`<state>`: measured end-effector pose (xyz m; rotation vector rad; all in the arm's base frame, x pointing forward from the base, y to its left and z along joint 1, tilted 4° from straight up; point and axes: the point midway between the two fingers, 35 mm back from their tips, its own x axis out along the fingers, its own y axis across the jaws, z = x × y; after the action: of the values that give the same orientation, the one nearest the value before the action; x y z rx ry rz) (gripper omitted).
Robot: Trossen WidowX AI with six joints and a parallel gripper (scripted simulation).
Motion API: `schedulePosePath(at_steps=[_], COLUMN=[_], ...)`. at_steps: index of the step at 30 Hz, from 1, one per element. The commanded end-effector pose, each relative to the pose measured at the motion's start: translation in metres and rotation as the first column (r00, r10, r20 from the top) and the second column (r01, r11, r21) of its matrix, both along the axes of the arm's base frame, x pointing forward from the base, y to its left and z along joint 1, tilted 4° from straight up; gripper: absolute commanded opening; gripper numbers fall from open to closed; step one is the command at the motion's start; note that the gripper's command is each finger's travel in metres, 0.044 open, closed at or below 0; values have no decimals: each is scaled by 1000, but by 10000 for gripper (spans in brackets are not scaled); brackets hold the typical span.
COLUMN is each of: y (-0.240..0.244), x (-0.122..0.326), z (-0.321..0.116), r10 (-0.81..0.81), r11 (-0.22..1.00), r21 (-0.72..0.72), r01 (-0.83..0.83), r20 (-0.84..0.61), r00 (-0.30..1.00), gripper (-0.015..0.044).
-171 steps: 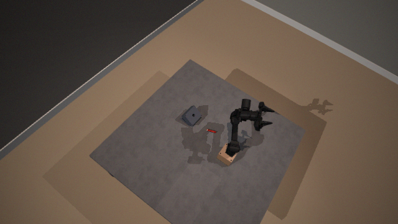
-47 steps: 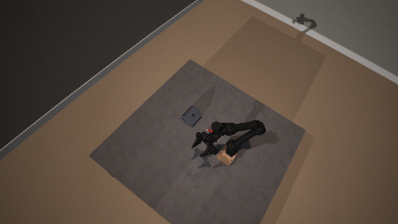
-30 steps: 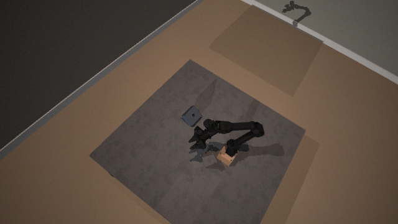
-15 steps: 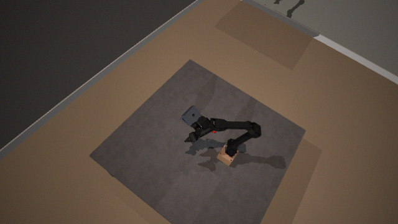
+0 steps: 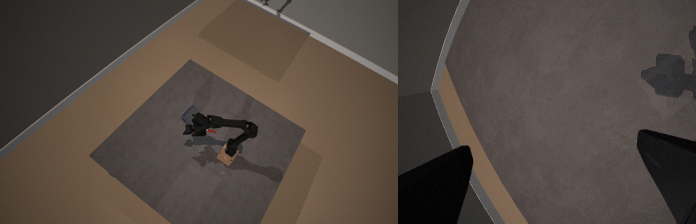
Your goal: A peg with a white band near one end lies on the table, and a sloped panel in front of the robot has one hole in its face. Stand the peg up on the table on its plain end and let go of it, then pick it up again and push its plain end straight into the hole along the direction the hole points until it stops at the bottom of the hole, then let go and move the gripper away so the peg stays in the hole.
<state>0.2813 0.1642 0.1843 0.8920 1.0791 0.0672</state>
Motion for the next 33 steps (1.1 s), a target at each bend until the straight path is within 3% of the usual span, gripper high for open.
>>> schedulePosePath(at_steps=[1,16,33], y=[-13,-67,-131], x=[7,23,24], z=[-9,-46,-83], r10=[-104,-511,-816], r11=[994,850,473], r21=[4,-38,-184], r01=[105,526,862], r20=[-64,-305,-460], r00=[992,804,350], gripper=[440,440,440])
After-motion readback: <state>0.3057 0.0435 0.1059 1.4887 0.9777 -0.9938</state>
